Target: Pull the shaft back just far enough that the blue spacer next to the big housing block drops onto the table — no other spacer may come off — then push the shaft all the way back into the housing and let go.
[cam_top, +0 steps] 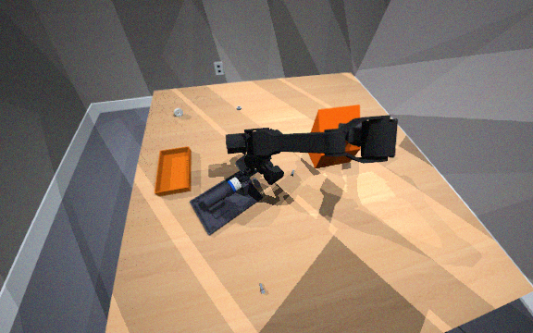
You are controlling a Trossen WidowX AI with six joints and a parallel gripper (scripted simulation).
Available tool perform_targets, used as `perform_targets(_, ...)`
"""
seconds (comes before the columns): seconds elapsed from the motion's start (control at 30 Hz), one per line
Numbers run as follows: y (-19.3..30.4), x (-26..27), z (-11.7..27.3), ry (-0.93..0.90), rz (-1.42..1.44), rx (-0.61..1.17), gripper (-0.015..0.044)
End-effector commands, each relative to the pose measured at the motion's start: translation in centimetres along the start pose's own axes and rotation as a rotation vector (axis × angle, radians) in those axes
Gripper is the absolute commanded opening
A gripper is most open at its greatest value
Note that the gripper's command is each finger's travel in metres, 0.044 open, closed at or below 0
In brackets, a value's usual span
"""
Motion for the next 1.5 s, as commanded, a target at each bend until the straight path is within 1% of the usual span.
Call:
perform_targets(0.0,0.11,-0.01,-0.01,0.0,0.003,0.001,0.0)
perform_targets(1.47,0.64,-0.09,-0.01,0.0,0.003,0.001,0.0)
Point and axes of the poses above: the point midway between the two fingers, 35 mm back from their tips, its own z axis back along the fingers, its own x axis across the jaws, y = z × x, the point moved 6 cm from there along z, back along the fingers, and after that the axes turned 8 degrees about -z, right-handed, at the moved point
